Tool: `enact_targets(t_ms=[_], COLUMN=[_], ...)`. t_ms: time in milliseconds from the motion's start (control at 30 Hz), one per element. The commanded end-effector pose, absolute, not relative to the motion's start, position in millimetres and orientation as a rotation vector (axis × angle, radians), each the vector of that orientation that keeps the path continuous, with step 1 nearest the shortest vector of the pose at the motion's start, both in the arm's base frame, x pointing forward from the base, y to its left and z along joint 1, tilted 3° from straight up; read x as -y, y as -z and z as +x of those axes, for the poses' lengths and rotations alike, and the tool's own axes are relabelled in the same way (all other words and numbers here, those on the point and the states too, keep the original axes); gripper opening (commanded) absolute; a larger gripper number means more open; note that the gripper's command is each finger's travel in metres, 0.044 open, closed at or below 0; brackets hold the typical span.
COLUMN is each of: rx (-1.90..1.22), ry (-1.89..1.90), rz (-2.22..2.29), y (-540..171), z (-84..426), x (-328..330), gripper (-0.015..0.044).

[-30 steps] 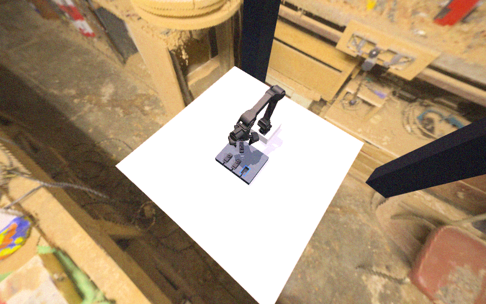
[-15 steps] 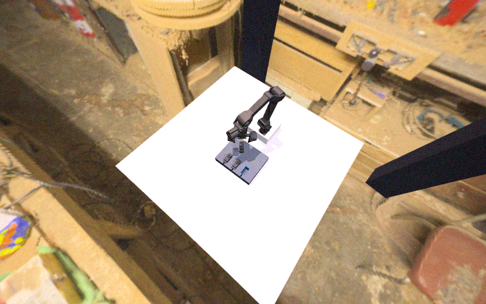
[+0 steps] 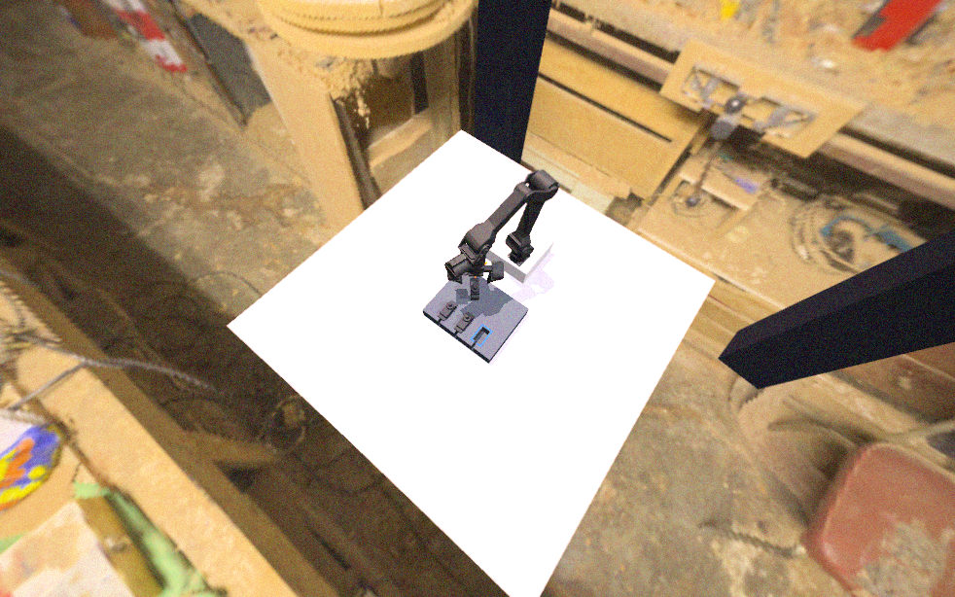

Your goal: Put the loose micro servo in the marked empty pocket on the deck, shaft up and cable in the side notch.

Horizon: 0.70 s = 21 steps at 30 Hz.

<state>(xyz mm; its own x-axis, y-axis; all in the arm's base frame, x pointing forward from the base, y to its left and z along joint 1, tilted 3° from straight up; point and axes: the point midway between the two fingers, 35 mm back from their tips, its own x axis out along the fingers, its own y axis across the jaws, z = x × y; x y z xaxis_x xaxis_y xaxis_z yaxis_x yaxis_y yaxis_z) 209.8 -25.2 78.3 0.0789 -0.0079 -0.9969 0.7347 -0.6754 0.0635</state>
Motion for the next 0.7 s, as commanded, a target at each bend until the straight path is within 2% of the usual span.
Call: enact_targets(t_ms=[0,167,533,667], rx=[-0.717,-0.717,-0.717,-0.717], ry=[1.667,1.667,1.667,1.667], rz=[1.774,1.774,1.774,1.774], y=[-70.3,-64.8,-64.8,-64.8], z=[209.0,209.2,209.2,209.2], x=[26.2,26.2,26.2,26.2], gripper=[0.0440,0.0440,0.0151,0.0125])
